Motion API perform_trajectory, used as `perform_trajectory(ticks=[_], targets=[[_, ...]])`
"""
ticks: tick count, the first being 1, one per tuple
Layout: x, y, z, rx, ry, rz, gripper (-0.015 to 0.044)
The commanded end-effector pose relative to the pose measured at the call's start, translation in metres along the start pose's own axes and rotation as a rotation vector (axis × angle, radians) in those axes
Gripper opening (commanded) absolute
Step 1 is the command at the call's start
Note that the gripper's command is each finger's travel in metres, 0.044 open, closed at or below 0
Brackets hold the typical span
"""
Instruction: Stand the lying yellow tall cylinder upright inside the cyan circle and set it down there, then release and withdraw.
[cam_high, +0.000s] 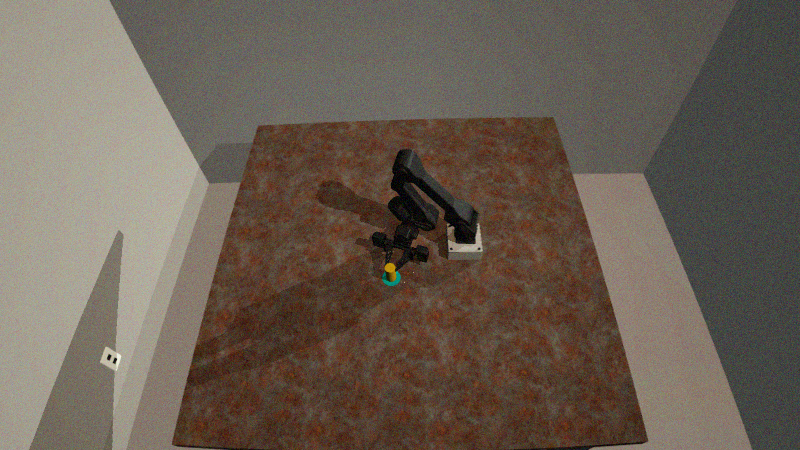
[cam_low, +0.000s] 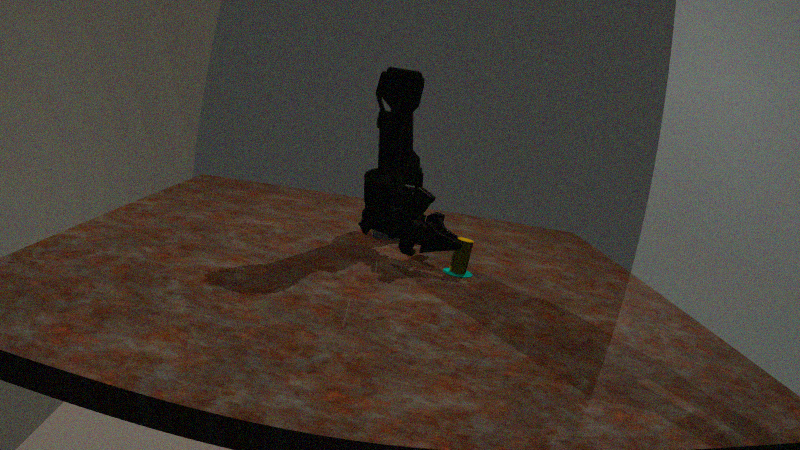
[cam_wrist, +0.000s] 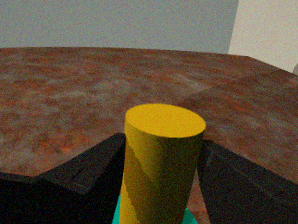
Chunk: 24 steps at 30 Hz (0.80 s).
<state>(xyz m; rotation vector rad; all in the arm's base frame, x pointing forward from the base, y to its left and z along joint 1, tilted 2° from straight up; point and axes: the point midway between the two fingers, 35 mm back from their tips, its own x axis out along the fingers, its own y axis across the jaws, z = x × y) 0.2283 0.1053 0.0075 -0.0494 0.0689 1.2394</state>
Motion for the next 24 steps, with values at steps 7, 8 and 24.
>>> perform_trajectory(ticks=[7, 8, 24], targets=[[0.0003, -0.0005, -0.0007, -0.010, 0.001, -0.001, 0.0184], [0.0003, -0.0005, -0.0007, -0.010, 0.001, -0.001, 0.0210], [-0.0003, -0.0041, 0.0091, -0.007, 0.000, -0.002, 0.0400]])
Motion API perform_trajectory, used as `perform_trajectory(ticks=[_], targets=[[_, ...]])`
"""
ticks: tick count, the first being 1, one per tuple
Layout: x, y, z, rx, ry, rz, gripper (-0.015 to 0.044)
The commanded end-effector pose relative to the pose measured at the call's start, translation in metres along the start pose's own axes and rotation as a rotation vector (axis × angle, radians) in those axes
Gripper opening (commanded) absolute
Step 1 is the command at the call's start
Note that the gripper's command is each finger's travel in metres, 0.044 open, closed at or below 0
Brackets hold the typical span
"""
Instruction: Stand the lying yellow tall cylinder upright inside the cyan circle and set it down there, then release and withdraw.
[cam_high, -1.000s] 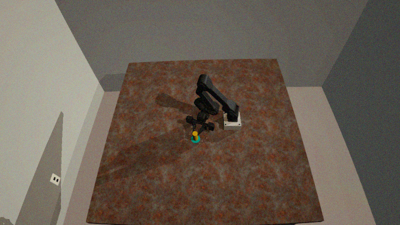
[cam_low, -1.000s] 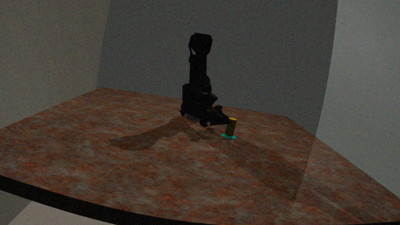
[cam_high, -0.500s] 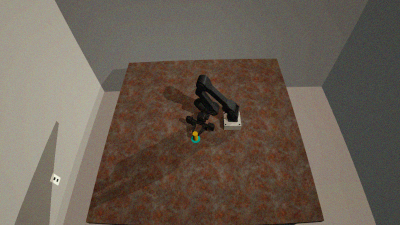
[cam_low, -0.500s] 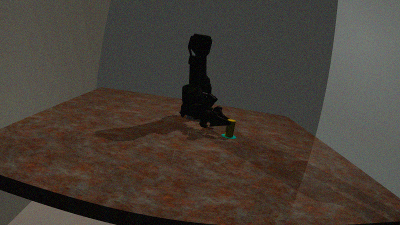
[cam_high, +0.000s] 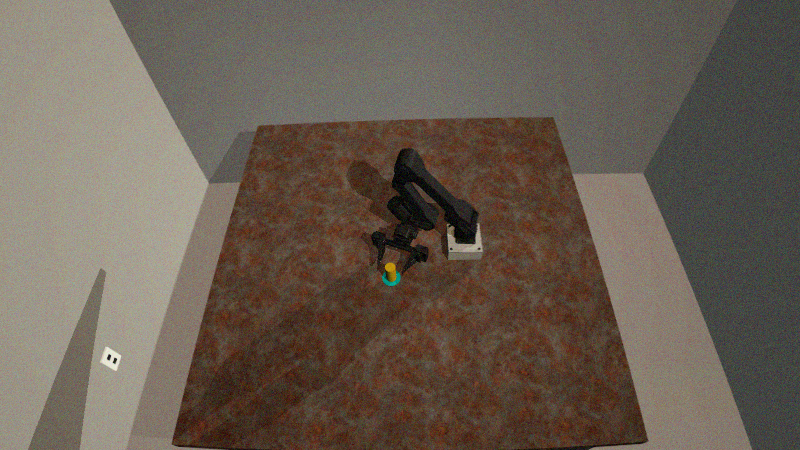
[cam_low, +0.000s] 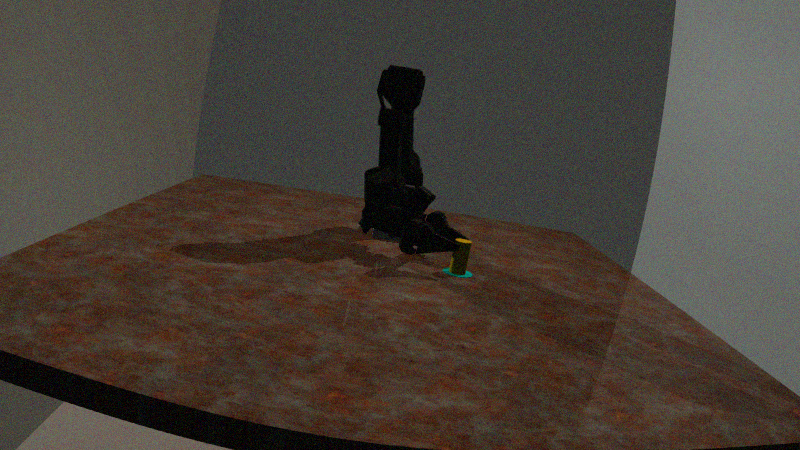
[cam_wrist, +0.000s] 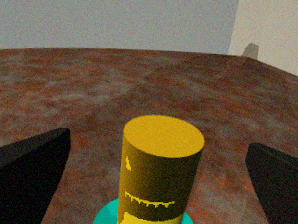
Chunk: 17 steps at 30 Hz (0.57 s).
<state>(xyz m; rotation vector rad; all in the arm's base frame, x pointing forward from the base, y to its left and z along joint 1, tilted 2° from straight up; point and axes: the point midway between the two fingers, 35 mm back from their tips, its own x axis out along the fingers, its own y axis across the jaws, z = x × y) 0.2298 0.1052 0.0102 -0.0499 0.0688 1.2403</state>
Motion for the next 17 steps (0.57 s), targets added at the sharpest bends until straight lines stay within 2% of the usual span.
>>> perform_trajectory(ticks=[1, 17], targets=[[-0.001, -0.004, 0.009, -0.006, -0.001, -0.003, 0.0400], [-0.005, -0.009, 0.055, 0.007, -0.006, -0.008, 0.0400]])
